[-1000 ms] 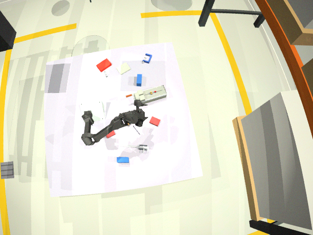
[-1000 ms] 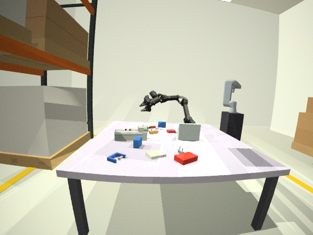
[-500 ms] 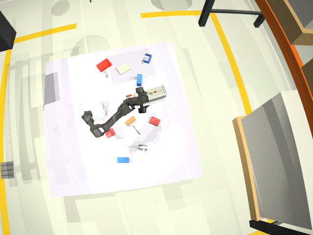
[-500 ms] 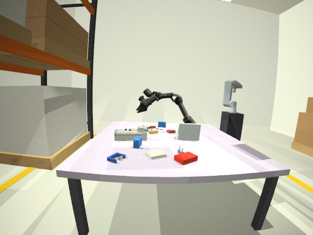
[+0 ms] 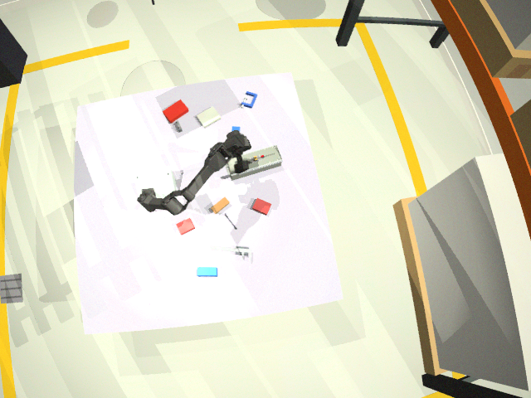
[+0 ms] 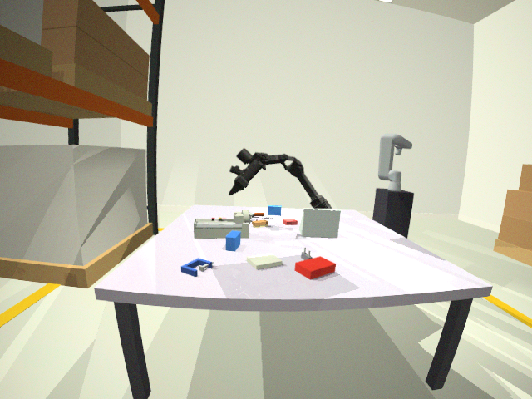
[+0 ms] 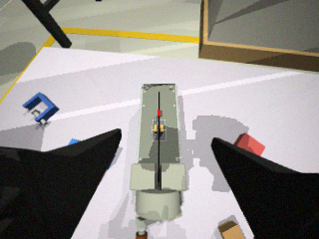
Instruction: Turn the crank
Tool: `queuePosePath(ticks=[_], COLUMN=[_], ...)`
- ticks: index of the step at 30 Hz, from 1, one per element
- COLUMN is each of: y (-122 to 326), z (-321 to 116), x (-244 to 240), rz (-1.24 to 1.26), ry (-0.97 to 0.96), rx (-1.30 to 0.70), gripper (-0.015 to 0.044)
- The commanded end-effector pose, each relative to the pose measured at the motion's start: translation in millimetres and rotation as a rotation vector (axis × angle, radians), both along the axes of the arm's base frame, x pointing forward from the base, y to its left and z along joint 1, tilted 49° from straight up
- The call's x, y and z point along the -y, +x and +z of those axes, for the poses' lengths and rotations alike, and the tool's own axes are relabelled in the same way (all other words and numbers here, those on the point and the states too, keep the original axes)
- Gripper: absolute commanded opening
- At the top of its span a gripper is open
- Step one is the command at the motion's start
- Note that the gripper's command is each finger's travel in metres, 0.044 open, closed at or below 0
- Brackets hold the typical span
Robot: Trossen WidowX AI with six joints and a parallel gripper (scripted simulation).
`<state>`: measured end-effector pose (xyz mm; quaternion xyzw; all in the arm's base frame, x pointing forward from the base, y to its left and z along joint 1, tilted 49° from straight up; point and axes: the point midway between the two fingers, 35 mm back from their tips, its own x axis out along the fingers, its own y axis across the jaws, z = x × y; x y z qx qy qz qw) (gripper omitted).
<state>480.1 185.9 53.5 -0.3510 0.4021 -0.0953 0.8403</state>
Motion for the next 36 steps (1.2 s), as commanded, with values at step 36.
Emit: queuePosePath(ticks=[36], y=[2], z=[-25], x=[19], rz=[-0.011], ry=[-0.030], rx=[-0.006], gripper=[0.0440])
